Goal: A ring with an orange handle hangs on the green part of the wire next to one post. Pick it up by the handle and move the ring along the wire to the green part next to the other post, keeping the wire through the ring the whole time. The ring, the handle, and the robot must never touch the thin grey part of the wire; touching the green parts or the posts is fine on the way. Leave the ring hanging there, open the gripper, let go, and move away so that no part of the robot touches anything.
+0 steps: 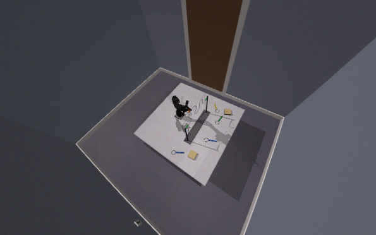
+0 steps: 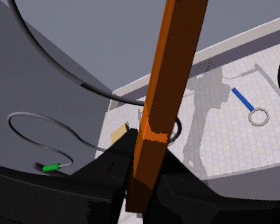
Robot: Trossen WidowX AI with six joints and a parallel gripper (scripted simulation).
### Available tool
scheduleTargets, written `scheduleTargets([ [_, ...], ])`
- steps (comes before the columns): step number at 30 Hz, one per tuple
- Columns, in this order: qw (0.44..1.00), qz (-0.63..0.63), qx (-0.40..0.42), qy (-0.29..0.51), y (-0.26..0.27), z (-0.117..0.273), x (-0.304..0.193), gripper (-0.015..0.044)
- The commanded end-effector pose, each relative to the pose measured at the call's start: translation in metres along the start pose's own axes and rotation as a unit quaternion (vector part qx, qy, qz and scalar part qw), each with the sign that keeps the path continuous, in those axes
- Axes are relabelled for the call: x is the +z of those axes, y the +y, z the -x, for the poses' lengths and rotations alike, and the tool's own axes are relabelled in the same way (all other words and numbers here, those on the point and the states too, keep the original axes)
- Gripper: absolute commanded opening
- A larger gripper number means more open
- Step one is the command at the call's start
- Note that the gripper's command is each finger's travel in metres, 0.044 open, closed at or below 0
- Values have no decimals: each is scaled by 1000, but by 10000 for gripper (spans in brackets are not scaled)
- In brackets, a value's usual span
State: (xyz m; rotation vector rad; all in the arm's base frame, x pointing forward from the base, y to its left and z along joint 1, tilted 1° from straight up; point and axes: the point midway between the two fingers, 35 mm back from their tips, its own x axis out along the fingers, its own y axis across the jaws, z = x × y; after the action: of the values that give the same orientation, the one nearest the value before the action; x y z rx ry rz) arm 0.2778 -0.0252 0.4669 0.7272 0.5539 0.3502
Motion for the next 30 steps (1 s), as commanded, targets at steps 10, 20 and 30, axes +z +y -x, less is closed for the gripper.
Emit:
scheduleTargets([
  [10, 996, 74, -44, -3, -5, 1, 1, -150],
  [20, 989, 127, -77, -5, -11, 1, 2, -150],
  [30, 977, 180, -110, -8, -16, 2, 4, -150],
])
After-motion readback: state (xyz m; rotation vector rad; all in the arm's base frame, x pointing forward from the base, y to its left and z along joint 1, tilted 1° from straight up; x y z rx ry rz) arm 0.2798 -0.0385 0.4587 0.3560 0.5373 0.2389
